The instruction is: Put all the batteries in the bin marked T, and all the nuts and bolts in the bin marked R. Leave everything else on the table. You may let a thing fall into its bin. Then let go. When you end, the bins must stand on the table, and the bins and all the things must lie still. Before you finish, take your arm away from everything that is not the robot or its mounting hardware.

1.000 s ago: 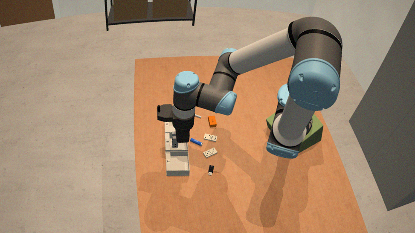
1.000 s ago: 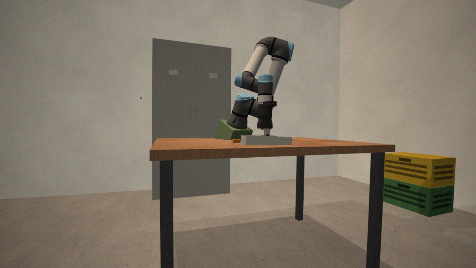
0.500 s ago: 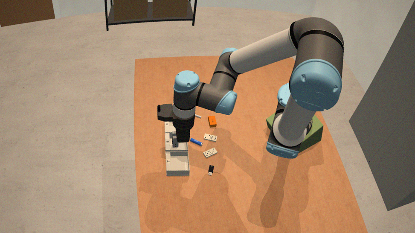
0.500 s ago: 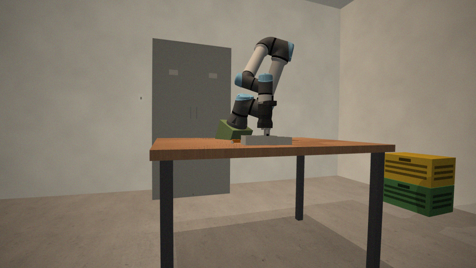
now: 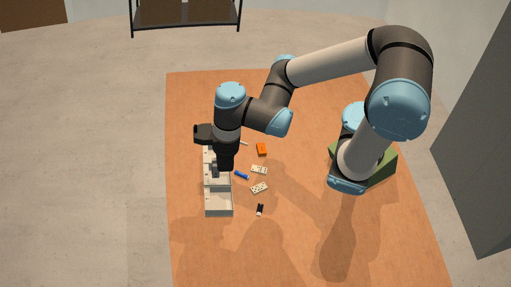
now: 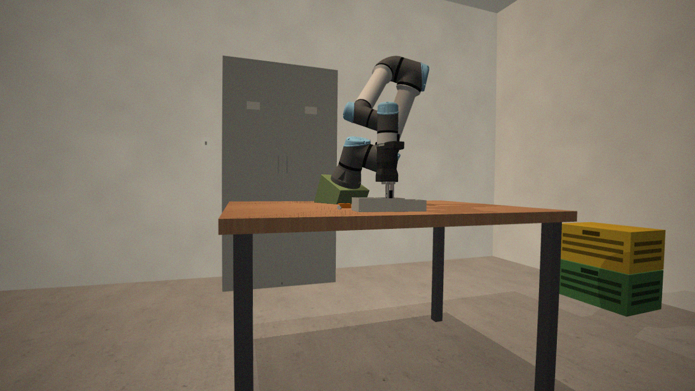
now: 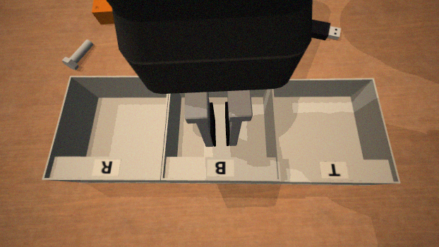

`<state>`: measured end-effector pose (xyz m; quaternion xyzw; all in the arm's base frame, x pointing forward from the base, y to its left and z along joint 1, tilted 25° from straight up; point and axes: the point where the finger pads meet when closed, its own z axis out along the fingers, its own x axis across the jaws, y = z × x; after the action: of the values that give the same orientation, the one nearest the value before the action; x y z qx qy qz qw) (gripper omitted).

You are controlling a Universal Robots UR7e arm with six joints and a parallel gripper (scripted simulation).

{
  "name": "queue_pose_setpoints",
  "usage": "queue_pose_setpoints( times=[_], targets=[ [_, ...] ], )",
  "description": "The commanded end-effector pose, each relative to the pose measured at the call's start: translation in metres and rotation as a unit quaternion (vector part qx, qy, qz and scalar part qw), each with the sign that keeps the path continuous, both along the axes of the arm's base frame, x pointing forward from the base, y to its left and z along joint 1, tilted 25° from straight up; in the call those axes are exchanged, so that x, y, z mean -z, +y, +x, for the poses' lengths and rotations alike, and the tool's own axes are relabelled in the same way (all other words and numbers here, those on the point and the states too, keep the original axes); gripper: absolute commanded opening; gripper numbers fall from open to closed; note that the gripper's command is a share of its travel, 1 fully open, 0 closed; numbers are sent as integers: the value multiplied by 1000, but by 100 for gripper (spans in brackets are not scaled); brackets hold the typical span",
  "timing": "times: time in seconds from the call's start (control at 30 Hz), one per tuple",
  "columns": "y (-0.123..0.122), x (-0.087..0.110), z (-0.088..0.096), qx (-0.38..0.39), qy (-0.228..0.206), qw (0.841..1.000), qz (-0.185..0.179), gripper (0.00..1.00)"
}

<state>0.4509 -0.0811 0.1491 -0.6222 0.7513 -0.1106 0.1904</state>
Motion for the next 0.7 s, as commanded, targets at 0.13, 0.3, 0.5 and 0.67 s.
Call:
queue_pose_setpoints(
  times=[0.13, 0.3, 0.5, 0.67],
  targets=[
    [-3, -18, -7, 0, -1, 1000, 0, 31],
    [-3, -29, -12, 0, -1, 1000, 0, 31],
    [-4, -37, -16, 0, -1, 1000, 0, 31],
    [-4, -37, -16, 0, -1, 1000, 0, 31]
  ],
)
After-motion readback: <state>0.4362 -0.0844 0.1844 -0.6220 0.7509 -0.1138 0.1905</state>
